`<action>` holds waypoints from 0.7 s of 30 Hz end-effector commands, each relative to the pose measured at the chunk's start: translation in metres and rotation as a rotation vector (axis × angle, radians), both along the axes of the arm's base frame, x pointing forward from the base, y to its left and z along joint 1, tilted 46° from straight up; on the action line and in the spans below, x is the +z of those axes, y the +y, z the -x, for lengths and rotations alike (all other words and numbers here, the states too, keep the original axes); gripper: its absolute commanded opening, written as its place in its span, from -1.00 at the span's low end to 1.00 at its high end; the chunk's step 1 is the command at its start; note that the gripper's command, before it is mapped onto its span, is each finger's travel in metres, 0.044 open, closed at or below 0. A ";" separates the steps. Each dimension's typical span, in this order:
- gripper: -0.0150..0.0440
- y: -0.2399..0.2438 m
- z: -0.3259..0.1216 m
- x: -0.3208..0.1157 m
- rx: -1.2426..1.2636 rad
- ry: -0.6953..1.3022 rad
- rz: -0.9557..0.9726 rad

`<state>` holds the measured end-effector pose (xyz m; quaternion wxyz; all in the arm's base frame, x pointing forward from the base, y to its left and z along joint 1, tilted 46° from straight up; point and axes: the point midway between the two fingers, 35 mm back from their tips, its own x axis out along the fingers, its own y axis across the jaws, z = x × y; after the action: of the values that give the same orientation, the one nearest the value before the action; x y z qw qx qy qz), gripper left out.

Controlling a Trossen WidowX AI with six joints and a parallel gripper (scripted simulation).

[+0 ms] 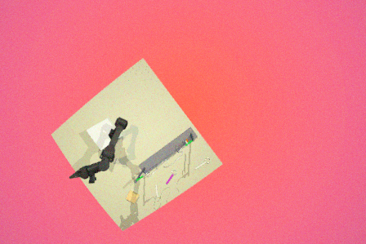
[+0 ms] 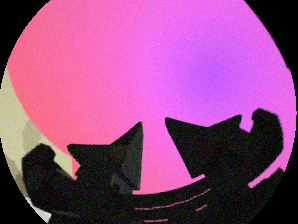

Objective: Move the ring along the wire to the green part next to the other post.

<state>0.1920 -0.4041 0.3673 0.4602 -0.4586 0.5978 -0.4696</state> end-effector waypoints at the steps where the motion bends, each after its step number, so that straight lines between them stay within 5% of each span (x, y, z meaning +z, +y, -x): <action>1: 0.05 0.020 -0.032 0.018 0.079 -0.155 0.052; 21: 0.05 0.154 -0.150 0.090 0.473 -0.919 0.073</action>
<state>0.3299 -0.2745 0.4425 0.7162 -0.3734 0.2539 -0.5322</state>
